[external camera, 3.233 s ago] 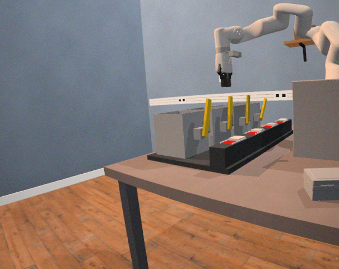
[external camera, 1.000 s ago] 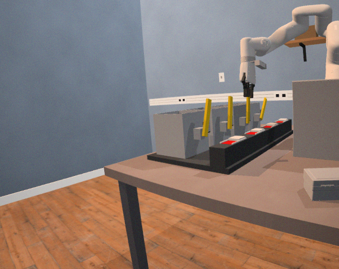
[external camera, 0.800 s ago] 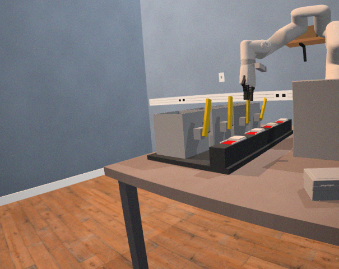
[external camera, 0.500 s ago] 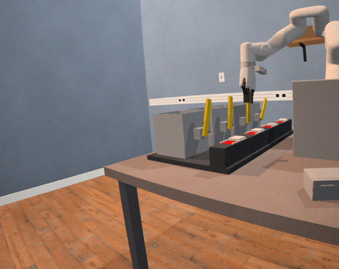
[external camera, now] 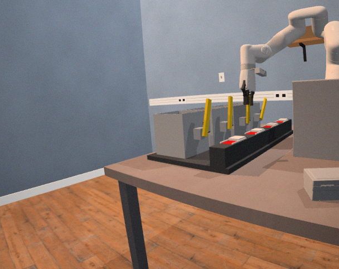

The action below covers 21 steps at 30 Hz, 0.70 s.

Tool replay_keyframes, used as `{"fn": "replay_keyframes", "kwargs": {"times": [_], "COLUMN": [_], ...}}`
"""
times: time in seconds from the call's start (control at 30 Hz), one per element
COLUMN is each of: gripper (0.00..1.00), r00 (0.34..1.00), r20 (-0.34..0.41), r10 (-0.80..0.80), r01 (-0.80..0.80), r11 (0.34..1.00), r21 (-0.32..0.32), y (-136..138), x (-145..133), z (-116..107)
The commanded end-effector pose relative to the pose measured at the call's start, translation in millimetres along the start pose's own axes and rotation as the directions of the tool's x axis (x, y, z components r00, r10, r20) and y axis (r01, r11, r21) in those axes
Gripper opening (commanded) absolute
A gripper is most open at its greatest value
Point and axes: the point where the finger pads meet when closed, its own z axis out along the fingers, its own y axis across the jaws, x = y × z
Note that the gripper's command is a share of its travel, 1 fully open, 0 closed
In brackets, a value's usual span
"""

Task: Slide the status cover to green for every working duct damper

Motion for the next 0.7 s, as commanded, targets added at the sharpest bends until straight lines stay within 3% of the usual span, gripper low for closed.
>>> {"fn": "replay_keyframes", "kwargs": {"times": [0.0,0.3,0.33,0.67], "gripper": [0.39,0.39,0.19,0.19], "r00": [1.0,1.0,1.0,1.0], "r20": [0.003,0.003,0.003,0.003], "r10": [0.001,0.001,0.001,0.001], "r01": [-0.001,-0.001,-0.001,-0.001], "r11": [1.0,1.0,1.0,1.0], "r21": [-0.001,-0.001,-0.001,-0.001], "y": [0.0,0.0,0.0,0.0], "x": [-1.1,-1.1,-1.1,-1.1], "z": [-1.0,-1.0,-1.0,-1.0]}}
